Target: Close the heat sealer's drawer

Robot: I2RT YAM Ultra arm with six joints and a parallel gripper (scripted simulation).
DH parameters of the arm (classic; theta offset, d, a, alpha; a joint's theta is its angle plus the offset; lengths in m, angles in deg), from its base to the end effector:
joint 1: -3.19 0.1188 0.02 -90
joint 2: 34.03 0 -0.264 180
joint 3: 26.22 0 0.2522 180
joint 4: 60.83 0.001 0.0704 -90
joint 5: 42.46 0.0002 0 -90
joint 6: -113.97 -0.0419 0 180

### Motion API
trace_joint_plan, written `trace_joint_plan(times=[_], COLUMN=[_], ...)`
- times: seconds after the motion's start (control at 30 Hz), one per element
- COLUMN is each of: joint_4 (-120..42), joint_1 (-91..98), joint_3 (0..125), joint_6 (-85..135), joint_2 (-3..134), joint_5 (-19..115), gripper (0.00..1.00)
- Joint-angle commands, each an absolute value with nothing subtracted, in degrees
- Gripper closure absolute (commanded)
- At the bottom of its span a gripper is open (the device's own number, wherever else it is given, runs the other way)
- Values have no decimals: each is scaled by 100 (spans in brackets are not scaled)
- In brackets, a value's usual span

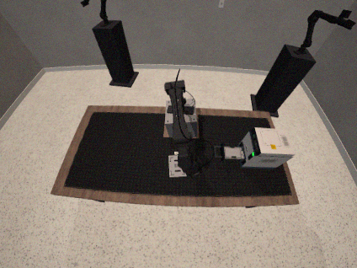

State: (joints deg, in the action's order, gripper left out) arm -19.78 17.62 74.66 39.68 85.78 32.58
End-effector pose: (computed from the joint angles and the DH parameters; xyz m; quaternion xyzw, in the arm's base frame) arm 0.4281 0.1224 0.1699 -0.2815 0.9160 0.1229 0.2582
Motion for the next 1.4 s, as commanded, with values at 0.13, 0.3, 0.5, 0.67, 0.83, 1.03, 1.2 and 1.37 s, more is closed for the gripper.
trace_joint_plan(times=[0.13,0.3,0.5,0.67,0.83,1.03,1.2,1.37], joint_4=[-1392,-1478,-927,-766,-480,60,-17,462], joint_1=[2107,2284,2509,2739,2965,3163,3381,3622], joint_3=[7813,7344,7778,7675,7436,7919,7367,7761], joint_6=[3827,3675,3655,3532,3435,3448,3246,3216], joint_2=[8299,8151,8154,8031,7959,8016,7785,7787], joint_5=[3396,3482,3578,3682,3783,3893,3961,4090], gripper=[55,55,55,55,55,55,55,55])
